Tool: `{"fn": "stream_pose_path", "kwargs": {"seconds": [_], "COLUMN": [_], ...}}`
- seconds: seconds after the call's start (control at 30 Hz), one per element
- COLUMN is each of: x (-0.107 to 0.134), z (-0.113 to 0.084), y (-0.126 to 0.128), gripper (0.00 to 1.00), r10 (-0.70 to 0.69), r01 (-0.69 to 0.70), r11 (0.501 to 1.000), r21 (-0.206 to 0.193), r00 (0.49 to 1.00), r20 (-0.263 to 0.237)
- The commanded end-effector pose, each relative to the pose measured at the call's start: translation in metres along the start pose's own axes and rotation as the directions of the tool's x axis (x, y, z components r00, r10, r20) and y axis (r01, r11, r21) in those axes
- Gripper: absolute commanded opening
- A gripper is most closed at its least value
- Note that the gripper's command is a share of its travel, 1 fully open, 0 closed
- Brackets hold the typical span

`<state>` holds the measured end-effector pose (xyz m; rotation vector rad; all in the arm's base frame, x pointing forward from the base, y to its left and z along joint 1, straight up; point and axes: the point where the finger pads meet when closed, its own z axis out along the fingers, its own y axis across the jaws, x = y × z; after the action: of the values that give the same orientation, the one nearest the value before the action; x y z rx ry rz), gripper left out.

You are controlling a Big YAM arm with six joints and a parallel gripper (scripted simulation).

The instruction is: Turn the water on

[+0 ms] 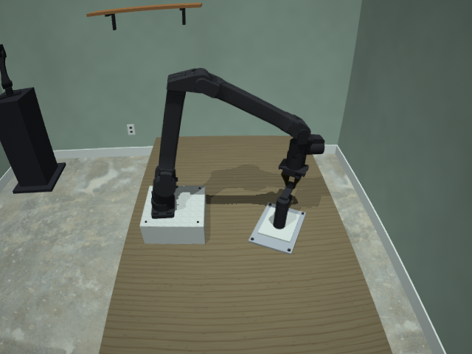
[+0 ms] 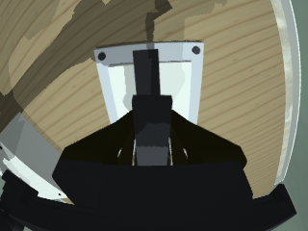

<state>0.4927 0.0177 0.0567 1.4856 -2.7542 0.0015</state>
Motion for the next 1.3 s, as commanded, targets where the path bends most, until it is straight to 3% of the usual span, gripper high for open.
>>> {"fn": "stream_pose_path", "kwargs": {"seconds": [0.0, 1.1, 1.27], "x": [-0.0065, -0.0065, -0.0064], "z": [-0.0041, -0.0041, -0.0133], "y": [-0.0126, -0.0126, -0.0143], "gripper": [0.00, 0.00, 0.00], "r10": [-0.007, -0.007, -0.007], "r01": [0.007, 0.007, 0.006], "r11": [1.000, 1.000, 0.999], "r21": [0.028, 0.028, 0.036], "r00": [1.000, 1.000, 1.000], "r20": [0.017, 0.017, 0.022]}}
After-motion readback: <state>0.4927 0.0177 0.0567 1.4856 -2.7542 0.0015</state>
